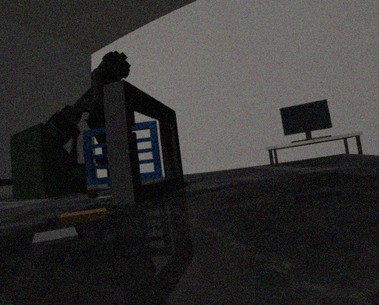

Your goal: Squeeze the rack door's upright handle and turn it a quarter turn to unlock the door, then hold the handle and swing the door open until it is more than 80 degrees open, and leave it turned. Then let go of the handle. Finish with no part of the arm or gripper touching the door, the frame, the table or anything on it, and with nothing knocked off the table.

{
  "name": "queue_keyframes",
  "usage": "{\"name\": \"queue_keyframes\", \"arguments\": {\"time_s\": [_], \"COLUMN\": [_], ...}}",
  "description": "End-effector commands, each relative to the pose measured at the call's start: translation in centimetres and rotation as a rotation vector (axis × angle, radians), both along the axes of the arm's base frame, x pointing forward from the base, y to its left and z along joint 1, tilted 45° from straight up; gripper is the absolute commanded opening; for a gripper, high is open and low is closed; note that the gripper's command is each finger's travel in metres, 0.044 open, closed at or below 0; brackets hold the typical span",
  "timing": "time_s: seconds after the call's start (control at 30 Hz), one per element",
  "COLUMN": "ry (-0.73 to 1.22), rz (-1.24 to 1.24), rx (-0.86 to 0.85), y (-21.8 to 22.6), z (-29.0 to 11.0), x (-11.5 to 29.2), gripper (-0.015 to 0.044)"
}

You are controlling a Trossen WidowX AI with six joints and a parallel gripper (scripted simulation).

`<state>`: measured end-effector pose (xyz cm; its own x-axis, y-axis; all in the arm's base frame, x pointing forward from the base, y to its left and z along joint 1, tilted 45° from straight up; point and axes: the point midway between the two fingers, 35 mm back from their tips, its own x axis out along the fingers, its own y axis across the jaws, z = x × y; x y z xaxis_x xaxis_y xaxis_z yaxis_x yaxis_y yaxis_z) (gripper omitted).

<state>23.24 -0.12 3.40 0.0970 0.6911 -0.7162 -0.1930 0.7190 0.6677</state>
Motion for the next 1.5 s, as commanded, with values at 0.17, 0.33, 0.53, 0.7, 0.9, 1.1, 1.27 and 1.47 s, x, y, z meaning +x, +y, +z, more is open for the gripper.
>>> {"name": "queue_keyframes", "arguments": {"time_s": [0.17,0.33,0.53,0.7,0.9,1.1,1.27,1.47], "ry": [0.079,0.124,0.177,0.198,0.198,0.198,0.198,0.198], "rz": [-0.090,-0.137,-0.192,-0.213,-0.213,-0.213,-0.213,-0.213], "rx": [0.019,0.026,0.035,0.038,0.038,0.038,0.038,0.038], "y": [1.3,2.0,2.9,3.2,3.2,3.2,3.2,3.1], "z": [1.2,1.9,2.8,3.1,3.1,3.1,3.1,3.2], "x": [0.1,0.2,0.4,0.5,0.5,0.5,0.5,0.5], "gripper": [0.0008,0.0008,0.0008,0.0008,0.0008,0.0061,0.0192,0.0281]}}
